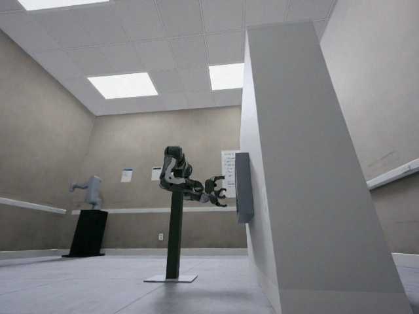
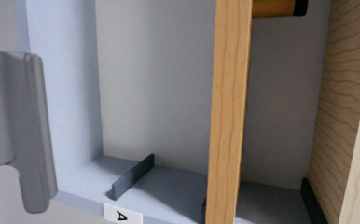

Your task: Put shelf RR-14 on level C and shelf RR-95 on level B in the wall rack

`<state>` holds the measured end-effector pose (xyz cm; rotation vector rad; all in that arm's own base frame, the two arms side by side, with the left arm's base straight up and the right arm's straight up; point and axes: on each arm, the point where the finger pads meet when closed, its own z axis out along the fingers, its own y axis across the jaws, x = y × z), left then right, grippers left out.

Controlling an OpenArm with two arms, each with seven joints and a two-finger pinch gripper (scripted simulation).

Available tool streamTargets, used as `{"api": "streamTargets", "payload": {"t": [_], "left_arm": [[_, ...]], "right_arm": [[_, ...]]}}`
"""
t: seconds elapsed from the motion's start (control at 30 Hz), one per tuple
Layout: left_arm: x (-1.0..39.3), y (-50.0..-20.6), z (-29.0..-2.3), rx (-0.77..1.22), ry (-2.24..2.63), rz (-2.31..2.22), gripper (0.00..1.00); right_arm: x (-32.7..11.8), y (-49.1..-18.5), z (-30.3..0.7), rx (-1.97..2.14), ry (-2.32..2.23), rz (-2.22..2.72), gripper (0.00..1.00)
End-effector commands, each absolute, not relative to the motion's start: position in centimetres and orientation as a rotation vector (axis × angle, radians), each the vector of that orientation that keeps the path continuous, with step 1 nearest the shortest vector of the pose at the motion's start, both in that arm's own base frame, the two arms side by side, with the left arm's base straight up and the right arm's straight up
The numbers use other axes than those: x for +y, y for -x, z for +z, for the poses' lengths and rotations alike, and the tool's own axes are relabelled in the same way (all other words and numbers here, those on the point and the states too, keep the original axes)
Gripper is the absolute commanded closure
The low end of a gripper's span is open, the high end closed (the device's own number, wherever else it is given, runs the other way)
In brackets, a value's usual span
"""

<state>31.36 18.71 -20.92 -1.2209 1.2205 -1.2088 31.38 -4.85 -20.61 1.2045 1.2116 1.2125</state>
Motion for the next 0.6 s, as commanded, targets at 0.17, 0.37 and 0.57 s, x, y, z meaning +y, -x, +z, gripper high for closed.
{"api": "streamTargets", "payload": {"t": [0.17, 0.37, 0.57], "left_arm": [[18.83, -31.19, -20.54, 1.209, 1.209, -1.209, 0.21], [18.83, -31.05, -20.54, 1.209, 1.209, -1.209, 0.17], [18.83, -30.85, -20.54, 1.209, 1.209, -1.209, 0.10]], "right_arm": [[-4.97, -31.19, -20.54, 1.209, -1.209, 1.209, 0.21], [-4.97, -31.05, -20.54, 1.209, -1.209, 1.209, 0.17], [-4.97, -30.85, -20.54, 1.209, -1.209, 1.209, 0.10]]}}
